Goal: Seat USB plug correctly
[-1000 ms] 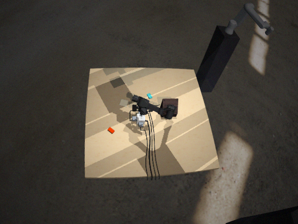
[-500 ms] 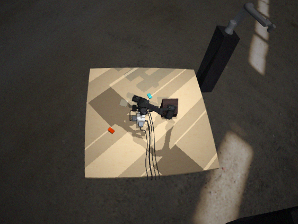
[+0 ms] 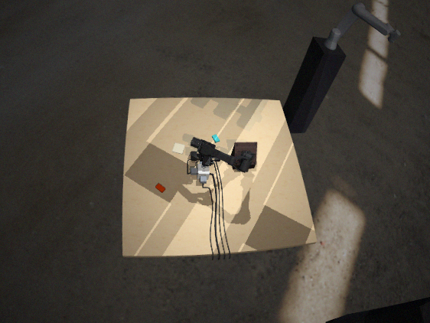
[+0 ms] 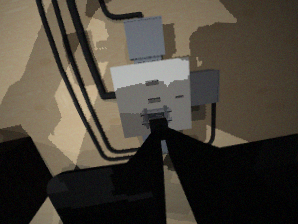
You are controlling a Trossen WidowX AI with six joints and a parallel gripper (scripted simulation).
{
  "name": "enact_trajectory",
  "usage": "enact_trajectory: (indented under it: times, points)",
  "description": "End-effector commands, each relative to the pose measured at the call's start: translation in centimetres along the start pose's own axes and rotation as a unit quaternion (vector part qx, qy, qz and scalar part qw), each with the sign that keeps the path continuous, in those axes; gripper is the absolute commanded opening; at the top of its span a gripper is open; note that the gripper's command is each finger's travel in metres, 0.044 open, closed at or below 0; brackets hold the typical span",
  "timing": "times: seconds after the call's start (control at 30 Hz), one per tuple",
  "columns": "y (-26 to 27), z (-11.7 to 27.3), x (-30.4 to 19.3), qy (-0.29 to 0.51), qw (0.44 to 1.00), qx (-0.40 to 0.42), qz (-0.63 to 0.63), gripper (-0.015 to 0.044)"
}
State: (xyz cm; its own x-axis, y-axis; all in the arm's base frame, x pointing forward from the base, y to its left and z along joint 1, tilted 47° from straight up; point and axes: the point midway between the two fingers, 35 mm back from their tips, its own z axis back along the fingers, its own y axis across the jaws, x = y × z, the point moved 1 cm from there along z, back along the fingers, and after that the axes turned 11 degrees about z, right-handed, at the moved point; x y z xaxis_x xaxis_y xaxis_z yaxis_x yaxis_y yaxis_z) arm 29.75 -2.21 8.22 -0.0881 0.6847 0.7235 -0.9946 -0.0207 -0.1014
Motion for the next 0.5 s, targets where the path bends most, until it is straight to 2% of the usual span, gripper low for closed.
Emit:
enact_trajectory:
  times: [0.0,0.47]
  points:
    - [-0.03,-0.05,0.05,-0.001,1.0,-0.002,-0.002,0.0]
    - [-0.03,-0.22,0.05,-0.001,1.0,-0.002,-0.002,0.0]
